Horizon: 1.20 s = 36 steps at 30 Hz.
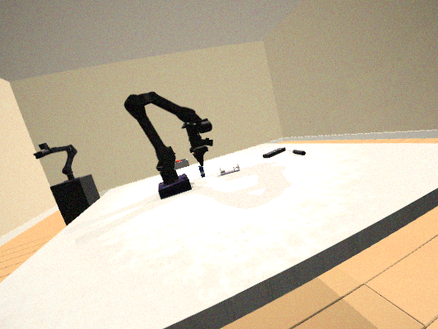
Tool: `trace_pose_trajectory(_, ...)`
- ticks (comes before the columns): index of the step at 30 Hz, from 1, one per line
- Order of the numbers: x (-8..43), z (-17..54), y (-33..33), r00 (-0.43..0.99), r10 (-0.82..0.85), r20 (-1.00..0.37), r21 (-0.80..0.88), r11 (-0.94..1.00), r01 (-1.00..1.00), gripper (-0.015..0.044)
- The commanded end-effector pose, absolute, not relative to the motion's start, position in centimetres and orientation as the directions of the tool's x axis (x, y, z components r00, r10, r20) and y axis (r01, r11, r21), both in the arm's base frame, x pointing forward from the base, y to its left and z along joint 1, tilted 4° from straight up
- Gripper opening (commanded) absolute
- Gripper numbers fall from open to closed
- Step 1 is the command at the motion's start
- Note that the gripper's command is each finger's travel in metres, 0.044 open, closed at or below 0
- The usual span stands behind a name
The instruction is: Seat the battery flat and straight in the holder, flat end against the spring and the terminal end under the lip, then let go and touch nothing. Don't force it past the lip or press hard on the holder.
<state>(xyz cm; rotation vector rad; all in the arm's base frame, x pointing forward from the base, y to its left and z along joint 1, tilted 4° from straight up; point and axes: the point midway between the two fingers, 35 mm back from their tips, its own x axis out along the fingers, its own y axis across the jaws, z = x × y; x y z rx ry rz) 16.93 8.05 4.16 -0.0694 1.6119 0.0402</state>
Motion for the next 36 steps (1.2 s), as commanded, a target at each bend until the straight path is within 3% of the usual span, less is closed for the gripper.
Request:
trace_pose_trajectory(1,16.4,2.0,7.7,-0.05,-0.029,-0.998,-0.026,0.998,-0.064,0.0)
trace_pose_trajectory(36,16.3,1.8,12.6,-0.05,-0.025,-0.998,-0.022,0.998,-0.064,0.0)
